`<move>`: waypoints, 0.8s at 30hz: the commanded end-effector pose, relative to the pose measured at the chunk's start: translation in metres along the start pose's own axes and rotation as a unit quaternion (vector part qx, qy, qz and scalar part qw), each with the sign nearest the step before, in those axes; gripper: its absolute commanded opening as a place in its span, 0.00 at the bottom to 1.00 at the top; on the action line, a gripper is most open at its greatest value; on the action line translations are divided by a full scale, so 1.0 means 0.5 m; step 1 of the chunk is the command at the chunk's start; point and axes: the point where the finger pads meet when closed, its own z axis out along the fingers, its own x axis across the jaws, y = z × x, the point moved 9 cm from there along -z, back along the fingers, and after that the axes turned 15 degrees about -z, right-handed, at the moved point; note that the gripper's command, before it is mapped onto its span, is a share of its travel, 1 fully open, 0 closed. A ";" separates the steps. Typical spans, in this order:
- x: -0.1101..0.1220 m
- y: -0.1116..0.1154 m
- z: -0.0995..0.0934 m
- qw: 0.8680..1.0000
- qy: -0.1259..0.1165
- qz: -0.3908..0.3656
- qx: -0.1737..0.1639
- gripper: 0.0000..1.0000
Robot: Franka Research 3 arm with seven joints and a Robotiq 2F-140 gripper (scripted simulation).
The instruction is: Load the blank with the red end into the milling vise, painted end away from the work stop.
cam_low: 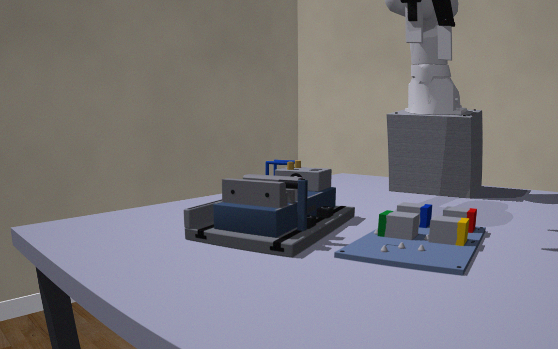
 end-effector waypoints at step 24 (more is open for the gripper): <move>0.001 -0.011 0.001 0.998 -0.003 -0.060 -0.028 1.00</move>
